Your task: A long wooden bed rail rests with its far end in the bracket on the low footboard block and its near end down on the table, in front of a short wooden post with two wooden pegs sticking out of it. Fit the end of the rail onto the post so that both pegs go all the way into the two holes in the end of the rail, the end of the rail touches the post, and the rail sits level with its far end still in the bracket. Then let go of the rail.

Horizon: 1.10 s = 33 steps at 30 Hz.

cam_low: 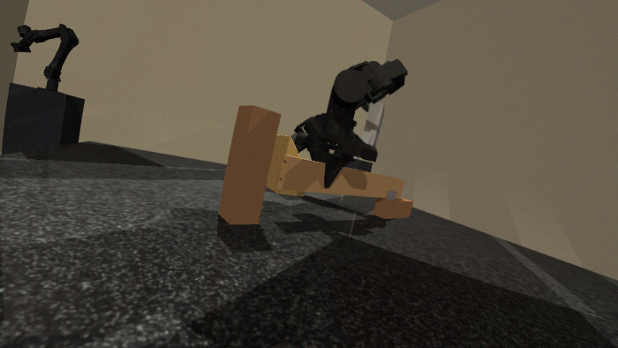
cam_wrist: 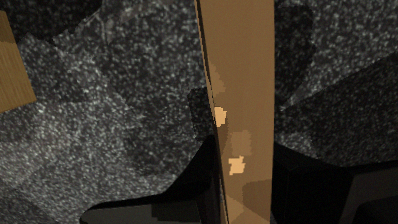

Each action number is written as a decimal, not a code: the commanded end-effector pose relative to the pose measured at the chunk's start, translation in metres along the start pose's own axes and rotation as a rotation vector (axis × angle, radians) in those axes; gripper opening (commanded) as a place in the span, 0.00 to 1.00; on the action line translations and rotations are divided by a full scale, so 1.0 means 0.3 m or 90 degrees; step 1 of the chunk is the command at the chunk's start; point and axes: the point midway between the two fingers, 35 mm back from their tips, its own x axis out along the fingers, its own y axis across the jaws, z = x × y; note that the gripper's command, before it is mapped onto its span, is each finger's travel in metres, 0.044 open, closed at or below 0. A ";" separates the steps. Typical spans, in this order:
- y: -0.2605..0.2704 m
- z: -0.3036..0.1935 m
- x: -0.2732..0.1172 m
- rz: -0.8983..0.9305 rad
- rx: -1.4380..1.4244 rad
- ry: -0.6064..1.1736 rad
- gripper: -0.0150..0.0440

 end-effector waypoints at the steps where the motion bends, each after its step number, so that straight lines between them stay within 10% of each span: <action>1: 0.000 0.002 -0.002 -0.005 0.003 -0.005 0.25; 33: 0.000 -0.014 -0.001 -0.005 0.003 -0.005 0.25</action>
